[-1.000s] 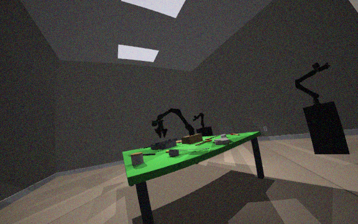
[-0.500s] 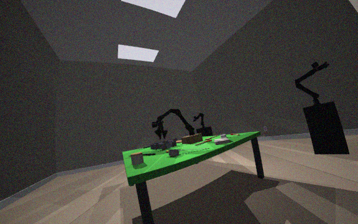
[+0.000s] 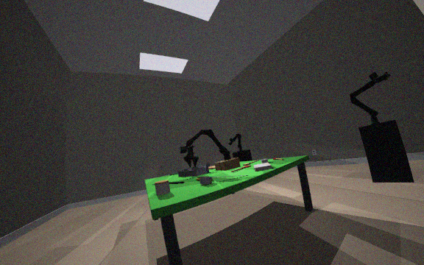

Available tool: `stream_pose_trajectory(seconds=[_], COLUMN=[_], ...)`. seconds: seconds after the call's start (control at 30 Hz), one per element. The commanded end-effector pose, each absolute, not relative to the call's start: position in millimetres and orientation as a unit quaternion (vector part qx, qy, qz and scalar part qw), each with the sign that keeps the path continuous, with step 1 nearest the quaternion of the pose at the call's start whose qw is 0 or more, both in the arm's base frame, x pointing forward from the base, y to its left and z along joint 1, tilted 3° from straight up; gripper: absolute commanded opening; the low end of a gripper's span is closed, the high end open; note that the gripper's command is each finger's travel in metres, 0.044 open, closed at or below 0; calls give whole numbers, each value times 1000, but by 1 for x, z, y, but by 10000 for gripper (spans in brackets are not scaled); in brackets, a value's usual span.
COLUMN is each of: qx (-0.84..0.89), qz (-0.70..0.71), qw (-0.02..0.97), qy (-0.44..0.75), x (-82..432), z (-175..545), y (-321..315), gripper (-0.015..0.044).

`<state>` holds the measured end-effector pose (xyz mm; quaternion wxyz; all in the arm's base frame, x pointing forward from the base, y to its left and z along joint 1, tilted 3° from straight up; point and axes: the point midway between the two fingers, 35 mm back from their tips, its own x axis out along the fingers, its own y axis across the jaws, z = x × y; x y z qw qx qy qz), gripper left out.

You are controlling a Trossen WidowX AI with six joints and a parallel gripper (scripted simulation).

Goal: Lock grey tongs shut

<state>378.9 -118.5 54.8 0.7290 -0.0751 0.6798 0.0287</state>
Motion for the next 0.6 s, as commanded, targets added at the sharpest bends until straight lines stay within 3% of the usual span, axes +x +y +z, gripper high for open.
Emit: stream_pose_trajectory(seconds=[0.0, 0.57], qx=[-75, -75], qz=[31, 31], qw=[722, 722], qy=[687, 687], x=[376, 375], z=[41, 13], y=[-119, -120], gripper=[440, 440])
